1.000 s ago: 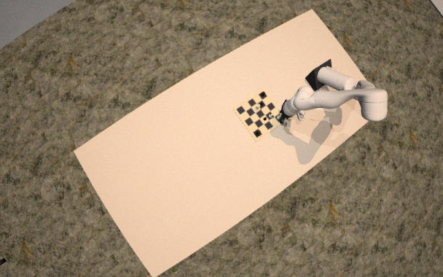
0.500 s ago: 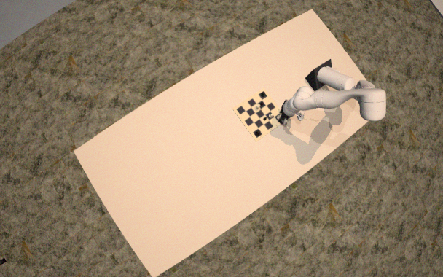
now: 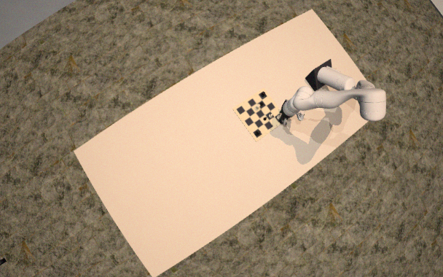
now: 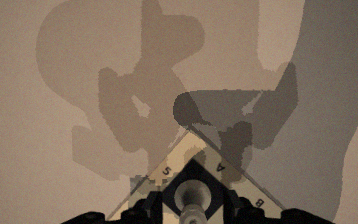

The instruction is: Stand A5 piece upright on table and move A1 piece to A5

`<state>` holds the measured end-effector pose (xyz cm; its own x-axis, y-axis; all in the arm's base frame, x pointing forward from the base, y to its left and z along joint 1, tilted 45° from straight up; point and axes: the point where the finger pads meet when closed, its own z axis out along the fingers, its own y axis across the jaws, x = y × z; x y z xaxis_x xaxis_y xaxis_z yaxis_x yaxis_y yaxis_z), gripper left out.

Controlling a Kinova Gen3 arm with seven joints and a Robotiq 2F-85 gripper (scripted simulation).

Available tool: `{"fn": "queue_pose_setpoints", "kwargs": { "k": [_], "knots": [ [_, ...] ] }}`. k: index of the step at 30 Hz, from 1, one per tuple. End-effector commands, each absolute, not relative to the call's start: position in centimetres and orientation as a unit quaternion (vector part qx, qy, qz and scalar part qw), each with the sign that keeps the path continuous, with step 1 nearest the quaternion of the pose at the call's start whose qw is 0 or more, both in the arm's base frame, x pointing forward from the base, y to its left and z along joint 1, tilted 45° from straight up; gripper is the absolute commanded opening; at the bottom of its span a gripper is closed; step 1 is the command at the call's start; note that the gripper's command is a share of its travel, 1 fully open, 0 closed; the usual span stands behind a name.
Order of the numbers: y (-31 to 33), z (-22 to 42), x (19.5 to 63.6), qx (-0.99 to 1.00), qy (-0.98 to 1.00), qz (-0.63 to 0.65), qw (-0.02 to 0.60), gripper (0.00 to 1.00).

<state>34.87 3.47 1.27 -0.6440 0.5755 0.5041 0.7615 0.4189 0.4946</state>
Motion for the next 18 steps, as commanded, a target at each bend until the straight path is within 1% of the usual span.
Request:
{"fn": "queue_pose_setpoints", "kwargs": {
  "k": [1, 9, 10, 18],
  "knots": [
    [3.41, 1.29, 34.90, -0.402, -0.832, -0.359, 0.129, 0.41],
    [3.41, 1.29, 34.90, -0.402, -0.832, -0.359, 0.129, 0.41],
    [3.41, 1.29, 34.90, -0.402, -0.832, -0.359, 0.129, 0.00],
    [3.41, 1.29, 34.90, -0.402, -0.832, -0.359, 0.129, 0.00]
  ]
}}
